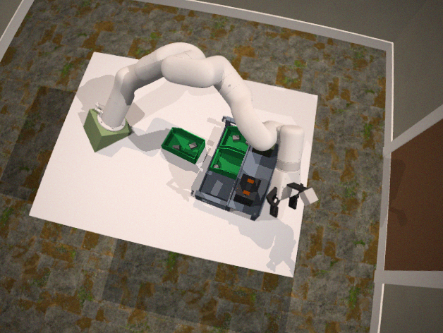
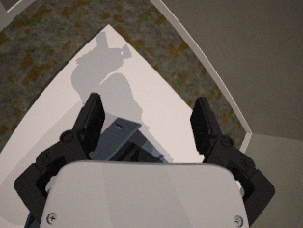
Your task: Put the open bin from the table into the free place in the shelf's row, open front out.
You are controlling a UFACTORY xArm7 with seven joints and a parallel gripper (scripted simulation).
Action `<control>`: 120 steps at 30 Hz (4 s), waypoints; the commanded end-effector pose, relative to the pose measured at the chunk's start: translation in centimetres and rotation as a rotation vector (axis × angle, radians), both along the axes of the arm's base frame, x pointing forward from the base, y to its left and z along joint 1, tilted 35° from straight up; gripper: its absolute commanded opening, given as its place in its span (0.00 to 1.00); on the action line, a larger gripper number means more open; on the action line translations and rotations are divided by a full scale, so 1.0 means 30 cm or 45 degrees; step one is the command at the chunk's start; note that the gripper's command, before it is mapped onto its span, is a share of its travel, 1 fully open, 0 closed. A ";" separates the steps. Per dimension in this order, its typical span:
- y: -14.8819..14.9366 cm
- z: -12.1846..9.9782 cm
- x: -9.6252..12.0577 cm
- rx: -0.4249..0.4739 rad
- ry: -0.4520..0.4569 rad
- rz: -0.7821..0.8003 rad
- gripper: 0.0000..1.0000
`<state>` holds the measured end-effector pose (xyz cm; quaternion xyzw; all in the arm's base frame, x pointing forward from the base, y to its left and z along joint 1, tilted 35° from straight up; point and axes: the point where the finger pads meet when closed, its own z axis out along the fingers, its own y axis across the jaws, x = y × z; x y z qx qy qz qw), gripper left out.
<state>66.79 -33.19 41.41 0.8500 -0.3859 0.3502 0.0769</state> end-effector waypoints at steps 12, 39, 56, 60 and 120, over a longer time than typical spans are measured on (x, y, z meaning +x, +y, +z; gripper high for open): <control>0.013 -0.054 -0.156 -0.020 -0.035 -0.001 1.00; 0.053 -0.182 -0.456 -0.019 -0.035 -0.001 1.00; 0.072 -0.245 -0.606 -0.019 -0.035 -0.001 1.00; 0.072 -0.245 -0.606 -0.019 -0.035 -0.001 1.00; 0.131 -0.449 -1.093 -0.019 -0.034 0.000 1.00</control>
